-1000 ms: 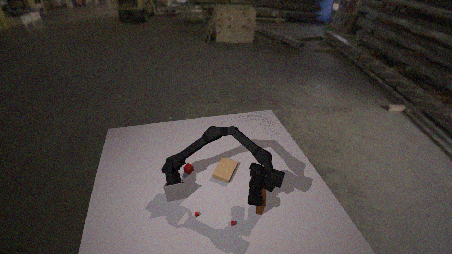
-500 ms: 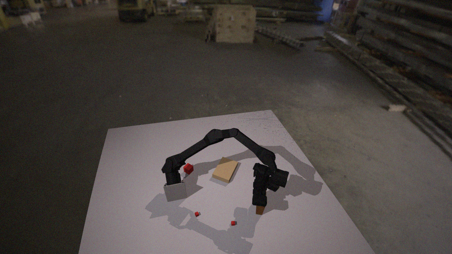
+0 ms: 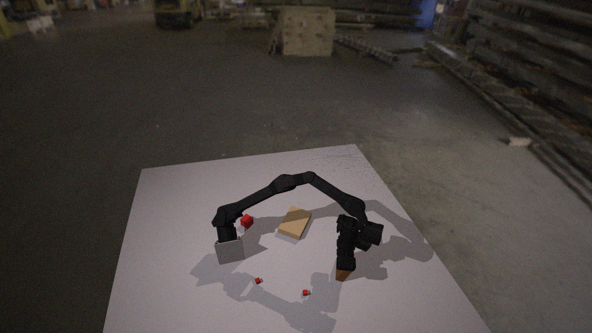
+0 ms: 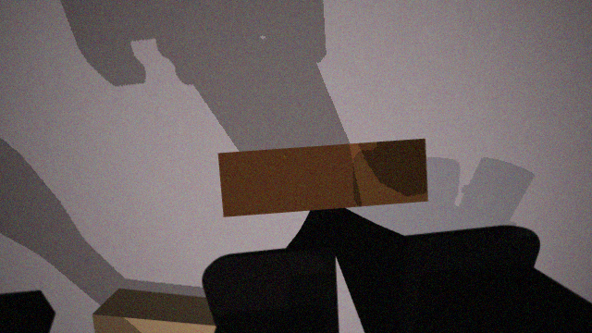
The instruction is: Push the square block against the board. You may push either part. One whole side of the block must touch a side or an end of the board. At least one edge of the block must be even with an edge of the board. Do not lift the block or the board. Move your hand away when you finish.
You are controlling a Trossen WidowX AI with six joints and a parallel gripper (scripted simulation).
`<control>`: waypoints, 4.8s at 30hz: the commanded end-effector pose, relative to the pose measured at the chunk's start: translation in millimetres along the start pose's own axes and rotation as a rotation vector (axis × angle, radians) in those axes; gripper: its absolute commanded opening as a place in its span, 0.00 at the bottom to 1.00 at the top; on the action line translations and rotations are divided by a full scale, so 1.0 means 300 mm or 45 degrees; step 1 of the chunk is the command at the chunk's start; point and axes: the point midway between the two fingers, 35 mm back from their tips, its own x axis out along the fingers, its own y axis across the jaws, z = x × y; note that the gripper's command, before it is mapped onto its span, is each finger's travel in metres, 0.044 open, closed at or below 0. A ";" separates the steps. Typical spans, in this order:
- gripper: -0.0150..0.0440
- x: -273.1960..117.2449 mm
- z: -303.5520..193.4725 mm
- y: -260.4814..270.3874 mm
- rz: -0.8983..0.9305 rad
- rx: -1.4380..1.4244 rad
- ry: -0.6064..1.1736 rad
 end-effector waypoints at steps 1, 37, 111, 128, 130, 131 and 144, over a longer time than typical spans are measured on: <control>0.25 -0.003 0.018 0.003 0.002 -0.003 -0.010; 0.25 -0.002 -0.030 0.001 0.008 0.023 0.010; 0.25 -0.072 -0.631 0.548 0.002 0.279 0.026; 0.25 0.220 -0.962 0.574 0.020 0.366 0.049; 0.25 0.227 -0.963 0.575 0.021 0.366 0.049; 0.25 0.227 -0.963 0.575 0.021 0.366 0.049; 0.25 0.227 -0.922 0.570 0.019 0.366 0.048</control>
